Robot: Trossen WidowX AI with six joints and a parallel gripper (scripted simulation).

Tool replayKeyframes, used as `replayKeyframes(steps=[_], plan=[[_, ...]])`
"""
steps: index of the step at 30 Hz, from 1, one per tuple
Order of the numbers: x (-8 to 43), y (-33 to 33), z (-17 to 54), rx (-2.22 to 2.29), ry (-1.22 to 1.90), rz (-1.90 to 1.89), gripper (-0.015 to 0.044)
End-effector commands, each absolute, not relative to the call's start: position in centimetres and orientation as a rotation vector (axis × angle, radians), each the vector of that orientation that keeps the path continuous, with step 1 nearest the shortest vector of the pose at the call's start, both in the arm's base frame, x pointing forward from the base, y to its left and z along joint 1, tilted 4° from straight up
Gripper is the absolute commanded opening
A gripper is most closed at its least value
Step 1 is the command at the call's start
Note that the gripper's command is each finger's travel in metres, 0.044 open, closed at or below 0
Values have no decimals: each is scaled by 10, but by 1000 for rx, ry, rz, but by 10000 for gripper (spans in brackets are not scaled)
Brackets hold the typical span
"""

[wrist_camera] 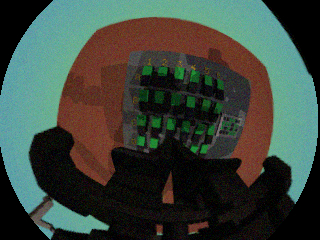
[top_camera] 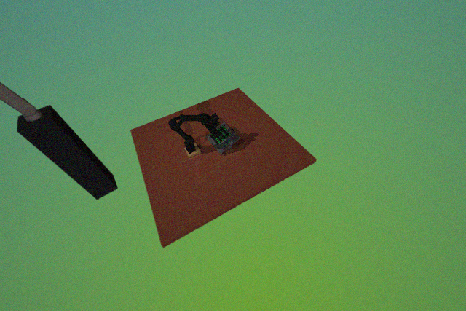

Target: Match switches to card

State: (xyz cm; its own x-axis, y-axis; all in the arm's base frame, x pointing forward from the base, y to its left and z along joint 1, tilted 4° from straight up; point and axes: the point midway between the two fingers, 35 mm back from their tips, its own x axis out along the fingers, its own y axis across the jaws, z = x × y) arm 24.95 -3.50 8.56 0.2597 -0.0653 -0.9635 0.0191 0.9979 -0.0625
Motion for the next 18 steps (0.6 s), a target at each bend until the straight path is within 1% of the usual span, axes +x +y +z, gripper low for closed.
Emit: replayKeyframes(steps=[1,18], plan=[[250,-35,79,-43,1311,-57,0],[251,-36,73,-43,1311,-57,0]])
